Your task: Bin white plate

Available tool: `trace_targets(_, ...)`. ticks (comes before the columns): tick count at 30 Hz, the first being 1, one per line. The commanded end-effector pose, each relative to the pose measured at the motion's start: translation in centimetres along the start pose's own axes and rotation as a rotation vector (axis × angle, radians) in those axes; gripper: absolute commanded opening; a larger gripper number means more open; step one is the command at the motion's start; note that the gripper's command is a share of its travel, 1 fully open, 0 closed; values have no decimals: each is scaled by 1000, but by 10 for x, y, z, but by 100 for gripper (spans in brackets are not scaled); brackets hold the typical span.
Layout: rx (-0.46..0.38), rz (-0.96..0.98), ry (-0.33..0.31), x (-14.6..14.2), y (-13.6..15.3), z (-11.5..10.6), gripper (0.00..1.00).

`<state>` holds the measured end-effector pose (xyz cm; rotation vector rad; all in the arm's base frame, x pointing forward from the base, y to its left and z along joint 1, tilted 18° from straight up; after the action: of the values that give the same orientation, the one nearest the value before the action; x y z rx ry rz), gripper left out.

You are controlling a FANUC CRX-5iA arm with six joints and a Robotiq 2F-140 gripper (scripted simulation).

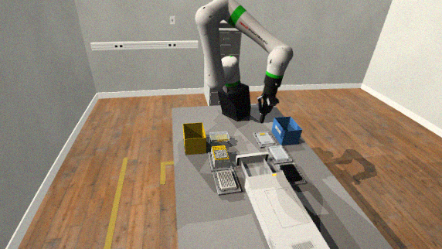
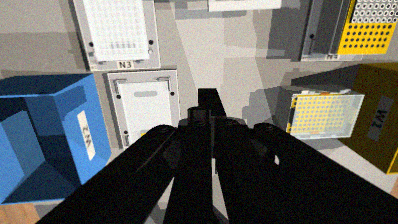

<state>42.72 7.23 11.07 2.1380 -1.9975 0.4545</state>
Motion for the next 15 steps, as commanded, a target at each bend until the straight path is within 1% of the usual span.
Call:
trace_targets(1,7,-2,-12,15,-4,-2,10)
trace_targets(2,7,-2,-12,20,-5,-3,10)
trace_targets(3,28,-6,-37,27,-5,-3,10)
trace_targets(4,34,-7,-44,32,-6,-4,10)
trace_targets(6,34,-7,-44,41,-8,-5,10)
trace_targets(8,34,-7,-44,41,-8,-5,10)
trace_targets(9,60,-10,-64,47,-7,-6,10)
trace_targets(10,67,-11,-69,51,-7,-6,10)
trace_targets(15,67,-11,-69,70,-10,-9,10)
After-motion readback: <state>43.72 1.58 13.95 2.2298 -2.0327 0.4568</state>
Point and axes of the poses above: the point where the finger pads meet when closed, its own z axis out along the fingers, its own x axis across the jaws, y = z × x, the point moved 6 cm from there along -z, back along the fingers, and after that the axes turned 9 degrees about -z, right-handed, at the moved point
